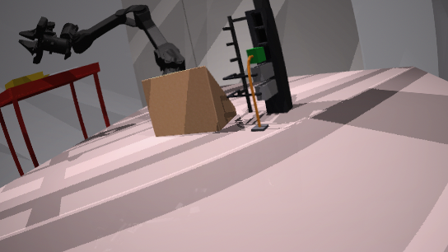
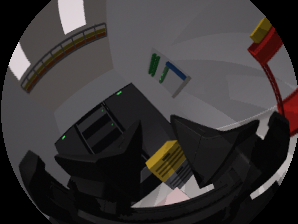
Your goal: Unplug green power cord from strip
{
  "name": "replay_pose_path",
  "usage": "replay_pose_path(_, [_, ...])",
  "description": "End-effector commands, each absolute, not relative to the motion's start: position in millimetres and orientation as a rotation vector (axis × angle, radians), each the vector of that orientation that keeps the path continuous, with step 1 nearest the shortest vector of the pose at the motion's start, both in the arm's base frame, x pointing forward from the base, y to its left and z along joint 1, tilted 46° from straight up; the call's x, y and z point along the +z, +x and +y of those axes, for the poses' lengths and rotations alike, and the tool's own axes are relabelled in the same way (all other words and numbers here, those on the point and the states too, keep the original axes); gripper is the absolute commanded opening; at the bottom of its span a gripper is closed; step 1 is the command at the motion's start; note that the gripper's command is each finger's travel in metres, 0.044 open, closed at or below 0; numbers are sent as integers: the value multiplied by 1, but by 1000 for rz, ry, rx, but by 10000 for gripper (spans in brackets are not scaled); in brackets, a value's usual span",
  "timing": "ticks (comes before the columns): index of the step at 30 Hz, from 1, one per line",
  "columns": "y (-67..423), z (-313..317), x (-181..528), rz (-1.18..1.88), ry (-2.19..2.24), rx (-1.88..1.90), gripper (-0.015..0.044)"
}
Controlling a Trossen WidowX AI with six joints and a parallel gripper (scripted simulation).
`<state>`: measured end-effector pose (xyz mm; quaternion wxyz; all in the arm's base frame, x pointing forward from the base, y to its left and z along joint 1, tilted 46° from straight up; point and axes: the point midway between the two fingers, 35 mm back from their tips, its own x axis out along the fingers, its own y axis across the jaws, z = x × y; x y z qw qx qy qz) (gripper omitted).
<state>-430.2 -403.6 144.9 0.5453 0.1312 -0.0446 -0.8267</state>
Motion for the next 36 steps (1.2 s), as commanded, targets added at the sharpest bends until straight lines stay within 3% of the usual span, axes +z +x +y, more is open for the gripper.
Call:
replay_pose_path(1, [-371,-446,126,-106,461,-1840,160])
replay_pose_path(10, [-242,-501,88,-39,737,-1585,160])
replay_pose_path(19, [-102,-514,52,77,1048,-1342,160])
replay_pose_path(27, [22,-486,26,255,1306,-1138,160])
replay_pose_path(36, [145,-409,5,553,1559,-938,160])
